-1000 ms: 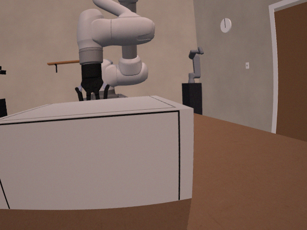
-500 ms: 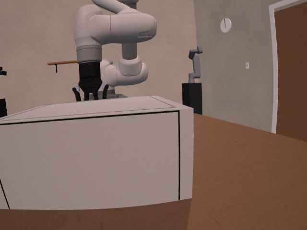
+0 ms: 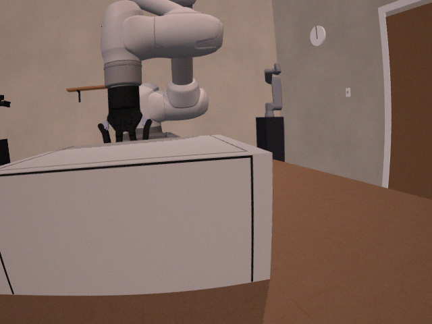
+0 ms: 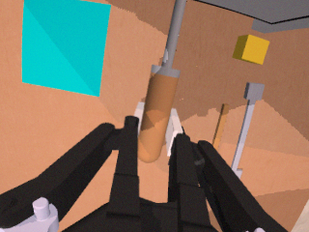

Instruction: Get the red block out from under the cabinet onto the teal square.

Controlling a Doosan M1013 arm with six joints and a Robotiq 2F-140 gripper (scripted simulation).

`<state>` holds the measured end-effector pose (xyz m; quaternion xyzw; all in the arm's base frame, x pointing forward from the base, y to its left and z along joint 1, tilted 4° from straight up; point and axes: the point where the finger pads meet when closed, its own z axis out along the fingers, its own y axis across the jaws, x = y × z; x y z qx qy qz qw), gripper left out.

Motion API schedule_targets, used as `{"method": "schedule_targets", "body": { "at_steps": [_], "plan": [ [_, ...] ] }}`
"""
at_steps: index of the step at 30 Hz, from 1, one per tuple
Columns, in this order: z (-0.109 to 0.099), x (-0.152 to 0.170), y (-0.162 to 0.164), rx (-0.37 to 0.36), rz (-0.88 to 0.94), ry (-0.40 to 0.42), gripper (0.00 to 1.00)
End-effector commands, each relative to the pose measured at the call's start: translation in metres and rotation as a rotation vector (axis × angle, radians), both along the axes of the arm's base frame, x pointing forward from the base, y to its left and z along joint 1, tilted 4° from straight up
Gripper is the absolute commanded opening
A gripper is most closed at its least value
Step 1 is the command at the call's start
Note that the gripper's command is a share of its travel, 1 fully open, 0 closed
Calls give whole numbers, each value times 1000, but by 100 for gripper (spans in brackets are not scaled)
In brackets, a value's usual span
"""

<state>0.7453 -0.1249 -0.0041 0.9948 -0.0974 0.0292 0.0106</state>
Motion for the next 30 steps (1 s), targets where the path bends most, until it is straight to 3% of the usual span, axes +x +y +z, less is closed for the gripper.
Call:
{"method": "schedule_targets", "body": {
  "at_steps": [1,30],
  "plan": [
    [1,9,-2,0,0,0,0],
    [3,44,-9,0,0,0,0]
  ]
}}
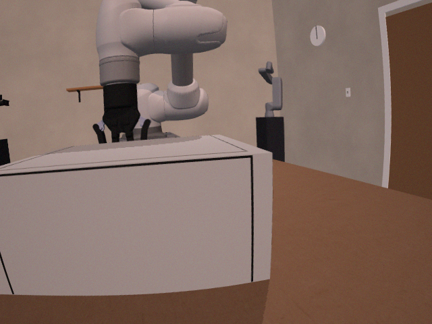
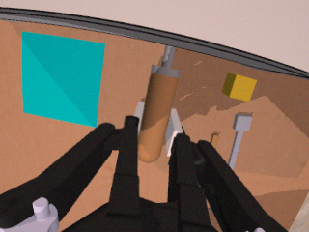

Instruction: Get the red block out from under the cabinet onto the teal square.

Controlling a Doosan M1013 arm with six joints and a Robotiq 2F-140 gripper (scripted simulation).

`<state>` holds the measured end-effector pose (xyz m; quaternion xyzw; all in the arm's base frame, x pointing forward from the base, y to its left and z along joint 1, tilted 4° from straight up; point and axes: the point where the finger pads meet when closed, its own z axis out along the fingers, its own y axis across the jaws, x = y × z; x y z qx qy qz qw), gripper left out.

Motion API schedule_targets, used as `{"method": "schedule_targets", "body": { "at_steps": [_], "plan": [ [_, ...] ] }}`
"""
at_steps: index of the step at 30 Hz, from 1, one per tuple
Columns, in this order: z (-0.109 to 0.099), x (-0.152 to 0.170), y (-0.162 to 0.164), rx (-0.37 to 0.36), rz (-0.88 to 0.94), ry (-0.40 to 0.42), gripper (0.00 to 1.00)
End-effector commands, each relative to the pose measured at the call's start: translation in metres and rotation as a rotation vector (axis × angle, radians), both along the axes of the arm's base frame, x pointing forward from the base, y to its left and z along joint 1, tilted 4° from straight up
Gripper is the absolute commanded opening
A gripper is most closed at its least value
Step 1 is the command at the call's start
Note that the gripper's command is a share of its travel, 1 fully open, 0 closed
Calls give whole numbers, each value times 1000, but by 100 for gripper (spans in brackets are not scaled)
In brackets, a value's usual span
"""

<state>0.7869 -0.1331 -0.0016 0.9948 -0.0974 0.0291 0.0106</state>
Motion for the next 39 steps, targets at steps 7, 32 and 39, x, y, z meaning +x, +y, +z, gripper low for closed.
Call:
{"method": "schedule_targets", "body": {
  "at_steps": [7,32,39],
  "plan": [
    [1,5,-1,0,0,0,0],
    [1,6,-1,0,0,0,0],
    [1,6,-1,0,0,0,0]
  ]
}}
